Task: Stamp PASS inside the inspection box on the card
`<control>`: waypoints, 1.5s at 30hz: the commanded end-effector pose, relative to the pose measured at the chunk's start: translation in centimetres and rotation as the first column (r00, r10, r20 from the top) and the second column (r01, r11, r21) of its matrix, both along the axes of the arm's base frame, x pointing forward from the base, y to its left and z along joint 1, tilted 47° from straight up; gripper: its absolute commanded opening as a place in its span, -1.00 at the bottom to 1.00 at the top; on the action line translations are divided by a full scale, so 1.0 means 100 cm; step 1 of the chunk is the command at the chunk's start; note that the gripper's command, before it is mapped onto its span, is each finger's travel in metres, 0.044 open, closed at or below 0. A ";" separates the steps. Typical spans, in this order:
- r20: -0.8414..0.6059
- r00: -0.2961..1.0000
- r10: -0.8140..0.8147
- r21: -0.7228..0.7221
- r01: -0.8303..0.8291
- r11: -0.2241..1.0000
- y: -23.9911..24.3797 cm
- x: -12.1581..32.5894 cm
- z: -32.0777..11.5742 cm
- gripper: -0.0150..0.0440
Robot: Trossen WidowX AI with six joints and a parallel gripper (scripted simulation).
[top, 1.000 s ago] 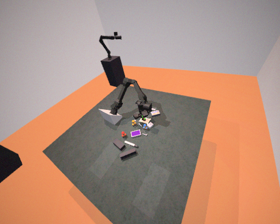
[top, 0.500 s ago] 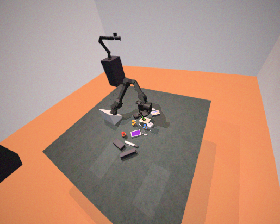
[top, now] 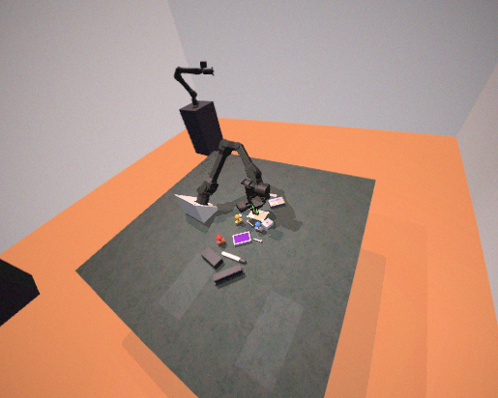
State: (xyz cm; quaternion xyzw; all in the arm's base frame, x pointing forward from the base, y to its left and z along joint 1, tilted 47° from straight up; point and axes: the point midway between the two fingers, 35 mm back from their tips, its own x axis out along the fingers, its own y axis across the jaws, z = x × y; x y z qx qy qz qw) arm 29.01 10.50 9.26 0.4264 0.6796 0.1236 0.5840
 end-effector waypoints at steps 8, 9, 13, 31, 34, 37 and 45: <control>0.008 1.000 0.000 0.001 0.000 1.000 -0.008 0.002 0.008 -0.49; 0.008 1.000 0.000 0.001 0.000 1.000 -0.009 0.002 0.009 -0.49; 0.008 1.000 0.000 0.000 0.000 1.000 -0.014 0.002 0.013 -0.49; 0.007 1.000 0.000 -0.002 0.000 1.000 -0.035 0.000 0.033 -0.49; 0.007 1.000 0.000 -0.001 0.000 1.000 -0.039 0.000 0.036 -0.49; 0.007 1.000 0.000 -0.001 0.000 1.000 -0.042 -0.001 0.040 -0.49; 0.007 1.000 0.000 -0.001 0.000 1.000 -0.048 0.001 0.042 -0.49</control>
